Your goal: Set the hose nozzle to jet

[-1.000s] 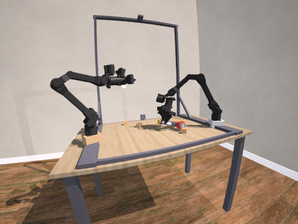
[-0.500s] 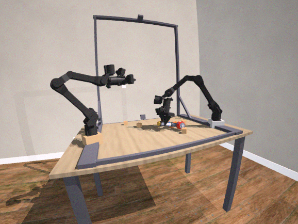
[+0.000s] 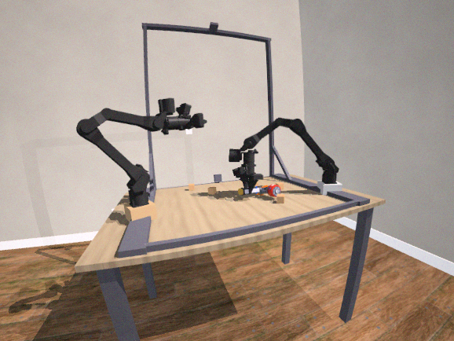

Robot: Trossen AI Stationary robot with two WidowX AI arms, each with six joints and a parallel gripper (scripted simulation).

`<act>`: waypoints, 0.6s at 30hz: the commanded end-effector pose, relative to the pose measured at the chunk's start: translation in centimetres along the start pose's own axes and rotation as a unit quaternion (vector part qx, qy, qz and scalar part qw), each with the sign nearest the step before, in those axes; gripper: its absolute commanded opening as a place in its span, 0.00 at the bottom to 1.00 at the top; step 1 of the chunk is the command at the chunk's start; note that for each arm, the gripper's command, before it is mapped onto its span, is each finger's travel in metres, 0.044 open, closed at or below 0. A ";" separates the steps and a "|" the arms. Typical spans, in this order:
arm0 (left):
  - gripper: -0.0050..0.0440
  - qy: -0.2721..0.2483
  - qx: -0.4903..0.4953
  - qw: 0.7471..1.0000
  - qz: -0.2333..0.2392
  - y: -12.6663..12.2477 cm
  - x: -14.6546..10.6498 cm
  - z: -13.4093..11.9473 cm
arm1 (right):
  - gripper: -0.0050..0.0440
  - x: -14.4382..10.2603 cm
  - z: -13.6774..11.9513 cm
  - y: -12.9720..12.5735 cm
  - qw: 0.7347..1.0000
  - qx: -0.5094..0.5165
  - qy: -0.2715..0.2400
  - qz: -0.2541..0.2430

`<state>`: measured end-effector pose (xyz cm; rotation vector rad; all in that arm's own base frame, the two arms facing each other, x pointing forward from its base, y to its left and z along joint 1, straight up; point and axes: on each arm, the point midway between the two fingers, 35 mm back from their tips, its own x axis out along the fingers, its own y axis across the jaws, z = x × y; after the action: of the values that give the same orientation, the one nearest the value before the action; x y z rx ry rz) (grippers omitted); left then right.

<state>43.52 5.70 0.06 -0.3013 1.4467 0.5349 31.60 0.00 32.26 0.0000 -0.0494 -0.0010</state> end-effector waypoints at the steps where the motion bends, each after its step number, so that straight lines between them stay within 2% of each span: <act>1: 0.45 0.029 0.002 1.000 -0.005 -0.2 -0.6 1.2 | 0.45 -0.1 0.7 0.1 1.000 0.001 -0.008 0.002; 4: 0.45 0.053 0.003 0.999 -0.005 -0.2 -0.2 1.5 | 0.45 -0.1 0.7 0.1 1.000 0.001 -0.008 0.002; 7: 0.45 0.041 0.003 0.999 -0.003 -0.1 -0.2 1.1 | 0.45 -0.1 0.7 0.1 1.000 0.001 -0.008 0.002; 8: 0.45 0.063 0.004 0.998 -0.005 -0.2 0.0 1.5 | 0.45 -0.1 0.7 0.1 1.000 0.001 -0.008 0.002; 10: 0.45 0.047 0.003 0.999 -0.003 -0.2 -0.2 1.3 | 0.45 -0.1 0.7 0.1 1.000 0.001 -0.008 0.002; 11: 0.59 0.046 0.003 0.999 -0.003 -0.2 -0.2 1.2 | 0.45 -0.1 0.7 0.1 1.000 0.001 -0.008 0.002; 18: 0.59 0.046 0.003 0.999 -0.003 -0.2 -0.2 1.2 | 0.45 -0.1 0.7 0.1 1.000 0.001 -0.008 0.002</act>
<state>44.05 6.09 -0.77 -0.3268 1.5639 0.5259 31.60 0.00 32.26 0.0000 -0.0494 -0.0010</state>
